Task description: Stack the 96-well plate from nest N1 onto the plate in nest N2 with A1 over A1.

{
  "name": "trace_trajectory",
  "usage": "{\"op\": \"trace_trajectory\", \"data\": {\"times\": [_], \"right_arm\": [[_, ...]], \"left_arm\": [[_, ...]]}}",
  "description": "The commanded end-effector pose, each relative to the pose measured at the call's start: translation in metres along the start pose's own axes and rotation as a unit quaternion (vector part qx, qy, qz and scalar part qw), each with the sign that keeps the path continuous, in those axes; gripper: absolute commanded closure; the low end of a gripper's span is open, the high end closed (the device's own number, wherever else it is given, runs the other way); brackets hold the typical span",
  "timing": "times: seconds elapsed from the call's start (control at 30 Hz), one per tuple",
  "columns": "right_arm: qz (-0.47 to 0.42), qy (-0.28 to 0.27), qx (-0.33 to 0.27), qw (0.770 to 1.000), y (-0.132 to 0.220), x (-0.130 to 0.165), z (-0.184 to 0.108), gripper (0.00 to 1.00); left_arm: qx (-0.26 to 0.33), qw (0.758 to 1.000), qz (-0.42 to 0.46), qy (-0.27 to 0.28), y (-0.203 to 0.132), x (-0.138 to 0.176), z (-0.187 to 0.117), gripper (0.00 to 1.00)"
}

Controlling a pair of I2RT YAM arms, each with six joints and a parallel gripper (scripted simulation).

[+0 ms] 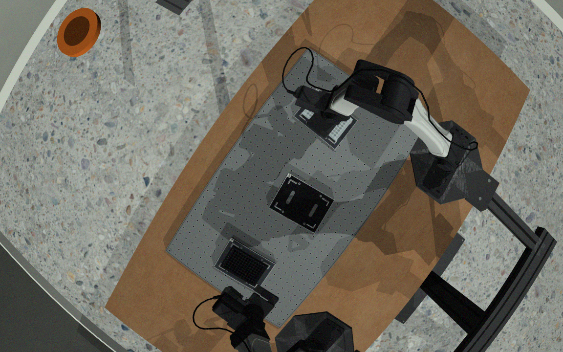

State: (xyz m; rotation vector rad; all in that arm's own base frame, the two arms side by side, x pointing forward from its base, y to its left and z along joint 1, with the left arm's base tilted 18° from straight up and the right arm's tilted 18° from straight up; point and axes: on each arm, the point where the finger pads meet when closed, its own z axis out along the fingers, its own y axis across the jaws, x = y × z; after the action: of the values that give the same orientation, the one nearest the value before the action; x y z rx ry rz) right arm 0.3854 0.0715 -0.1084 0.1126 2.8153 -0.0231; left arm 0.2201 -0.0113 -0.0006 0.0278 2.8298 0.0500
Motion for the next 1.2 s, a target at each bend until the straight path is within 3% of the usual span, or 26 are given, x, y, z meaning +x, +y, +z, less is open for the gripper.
{"op": "trace_trajectory", "data": {"times": [0.0, 0.57, 1.17], "right_arm": [[0.001, -0.001, 0.003, 1.000, 0.000, 0.001, -0.014, 1.00], [0.001, -0.001, 0.004, 1.000, 0.000, 0.001, -0.038, 1.00], [-0.001, 0.013, 0.008, 1.000, -0.002, 0.009, -0.029, 1.00]], "left_arm": [[-0.001, 1.000, -0.002, -0.001, 0.001, -0.001, -0.001, 0.00], [-0.001, 1.000, -0.002, -0.001, 0.001, -0.001, -0.001, 0.00], [-0.001, 1.000, -0.002, -0.001, 0.001, -0.001, -0.001, 0.00]]}}
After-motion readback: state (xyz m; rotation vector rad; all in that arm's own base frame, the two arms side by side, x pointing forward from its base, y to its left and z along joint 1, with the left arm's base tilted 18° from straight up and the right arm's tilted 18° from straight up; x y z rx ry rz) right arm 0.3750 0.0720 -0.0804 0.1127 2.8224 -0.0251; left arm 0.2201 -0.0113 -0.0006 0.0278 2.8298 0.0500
